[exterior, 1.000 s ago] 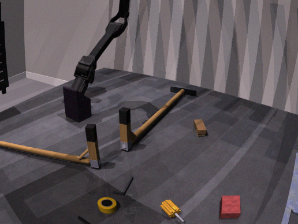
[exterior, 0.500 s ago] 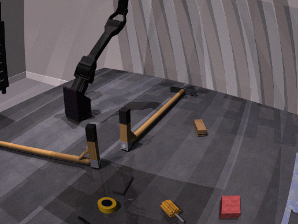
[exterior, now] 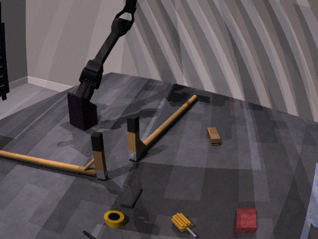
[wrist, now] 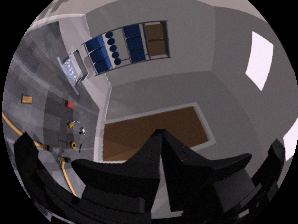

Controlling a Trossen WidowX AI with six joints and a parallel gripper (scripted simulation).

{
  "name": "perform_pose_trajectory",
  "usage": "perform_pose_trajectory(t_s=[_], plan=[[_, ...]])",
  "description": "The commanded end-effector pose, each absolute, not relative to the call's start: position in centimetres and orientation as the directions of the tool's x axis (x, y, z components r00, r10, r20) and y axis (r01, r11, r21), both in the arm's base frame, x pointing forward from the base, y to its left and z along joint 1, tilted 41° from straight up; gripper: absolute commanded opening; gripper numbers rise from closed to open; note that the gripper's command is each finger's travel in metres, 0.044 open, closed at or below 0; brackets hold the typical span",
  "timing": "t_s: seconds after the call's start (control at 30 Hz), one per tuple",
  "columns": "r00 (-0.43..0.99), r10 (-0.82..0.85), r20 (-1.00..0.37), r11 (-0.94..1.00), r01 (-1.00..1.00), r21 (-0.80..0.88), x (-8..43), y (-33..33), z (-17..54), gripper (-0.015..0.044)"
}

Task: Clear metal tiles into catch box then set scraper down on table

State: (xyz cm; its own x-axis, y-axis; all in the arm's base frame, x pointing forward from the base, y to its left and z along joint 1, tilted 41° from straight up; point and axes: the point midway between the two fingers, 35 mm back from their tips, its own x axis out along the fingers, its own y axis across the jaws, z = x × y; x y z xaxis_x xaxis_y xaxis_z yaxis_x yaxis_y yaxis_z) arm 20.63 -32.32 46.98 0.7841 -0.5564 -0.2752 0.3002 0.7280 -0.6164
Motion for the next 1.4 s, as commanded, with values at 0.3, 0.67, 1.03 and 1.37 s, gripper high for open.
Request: perform_pose_trajectory(t_s=[0.3,0.67,1.03,1.37], plan=[[0.841,-0.444,-0.309,0.831,0.257,-0.494,25.1,-32.4,44.6,0.0],[0.876,-0.349,-0.334,0.897,0.209,-0.39,28.7,-31.8,42.6,0.0],[0.9,-0.251,-0.357,0.948,0.154,-0.28,32.4,-30.7,40.5,0.0],[0.913,-0.16,-0.376,0.979,0.099,-0.177,35.6,-29.3,38.5,0.0]])
